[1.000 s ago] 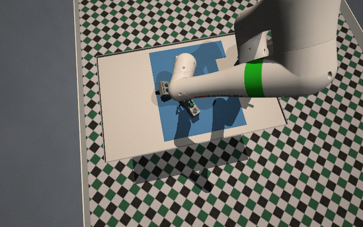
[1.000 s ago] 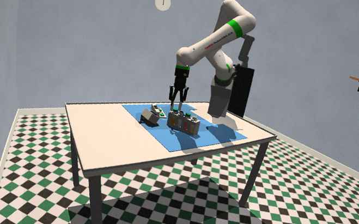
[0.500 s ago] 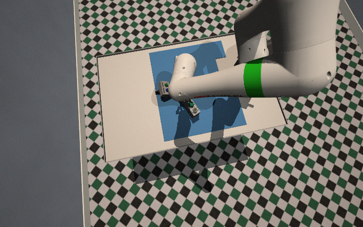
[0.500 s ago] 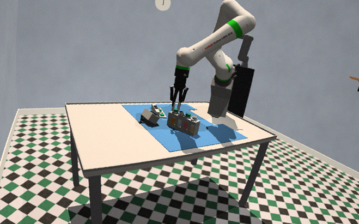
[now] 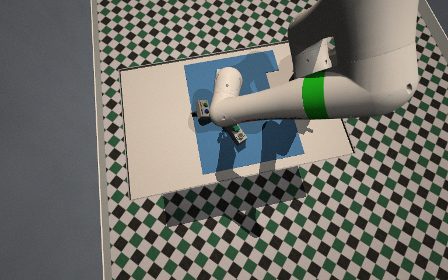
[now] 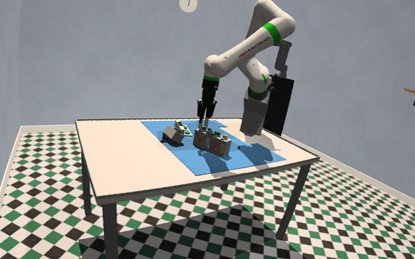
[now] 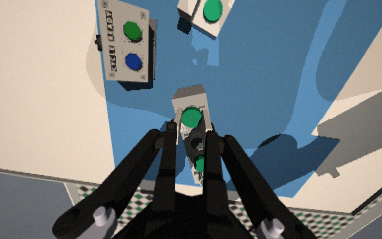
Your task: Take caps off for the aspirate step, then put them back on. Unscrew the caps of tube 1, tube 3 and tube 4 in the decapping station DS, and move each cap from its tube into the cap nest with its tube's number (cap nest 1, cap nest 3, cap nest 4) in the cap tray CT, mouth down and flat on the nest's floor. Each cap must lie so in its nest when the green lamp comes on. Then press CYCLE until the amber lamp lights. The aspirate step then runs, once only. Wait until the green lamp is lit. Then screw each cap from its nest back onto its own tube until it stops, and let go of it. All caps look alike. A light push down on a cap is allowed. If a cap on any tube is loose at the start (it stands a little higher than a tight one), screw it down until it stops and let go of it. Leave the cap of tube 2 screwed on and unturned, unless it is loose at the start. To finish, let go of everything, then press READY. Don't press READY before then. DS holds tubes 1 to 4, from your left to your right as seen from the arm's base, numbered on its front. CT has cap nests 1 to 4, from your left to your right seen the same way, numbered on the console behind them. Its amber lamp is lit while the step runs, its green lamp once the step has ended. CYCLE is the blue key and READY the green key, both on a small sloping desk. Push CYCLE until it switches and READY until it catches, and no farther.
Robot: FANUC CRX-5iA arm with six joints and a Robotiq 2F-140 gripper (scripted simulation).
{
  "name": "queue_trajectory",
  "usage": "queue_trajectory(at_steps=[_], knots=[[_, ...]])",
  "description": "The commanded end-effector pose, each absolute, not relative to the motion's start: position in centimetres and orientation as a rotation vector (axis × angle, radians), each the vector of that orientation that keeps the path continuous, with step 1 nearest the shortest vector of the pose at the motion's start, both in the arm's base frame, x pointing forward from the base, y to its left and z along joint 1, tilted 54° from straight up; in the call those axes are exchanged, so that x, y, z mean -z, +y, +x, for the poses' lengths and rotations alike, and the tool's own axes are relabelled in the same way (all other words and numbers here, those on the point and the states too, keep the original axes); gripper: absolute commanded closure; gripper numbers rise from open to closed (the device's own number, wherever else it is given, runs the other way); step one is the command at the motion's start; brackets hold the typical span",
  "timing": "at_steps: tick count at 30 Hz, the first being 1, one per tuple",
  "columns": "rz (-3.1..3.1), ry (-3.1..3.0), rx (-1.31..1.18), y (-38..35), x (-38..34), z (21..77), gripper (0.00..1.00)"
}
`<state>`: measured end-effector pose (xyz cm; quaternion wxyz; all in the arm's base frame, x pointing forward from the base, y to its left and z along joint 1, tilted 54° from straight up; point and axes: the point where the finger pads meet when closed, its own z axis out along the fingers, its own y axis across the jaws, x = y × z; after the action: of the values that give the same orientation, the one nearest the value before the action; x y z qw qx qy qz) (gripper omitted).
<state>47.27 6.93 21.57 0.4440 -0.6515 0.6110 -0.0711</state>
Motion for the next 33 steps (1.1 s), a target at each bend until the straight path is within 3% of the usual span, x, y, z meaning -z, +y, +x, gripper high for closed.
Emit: queue_trajectory(at_steps=[1,15,23,24,33], knots=[[-1.804,1.284,0.316,6.88,-21.56,47.26,1.00],[-2.134,0.767,0.612,6.87,-21.58,47.24,1.00],[-2.134,0.767,0.612,6.87,-21.58,47.24,1.00],[-2.134,0.767,0.612,6.87,-21.58,47.24,0.65],[-2.134,0.767,0.612,6.87,-21.58,47.24,0.65]])
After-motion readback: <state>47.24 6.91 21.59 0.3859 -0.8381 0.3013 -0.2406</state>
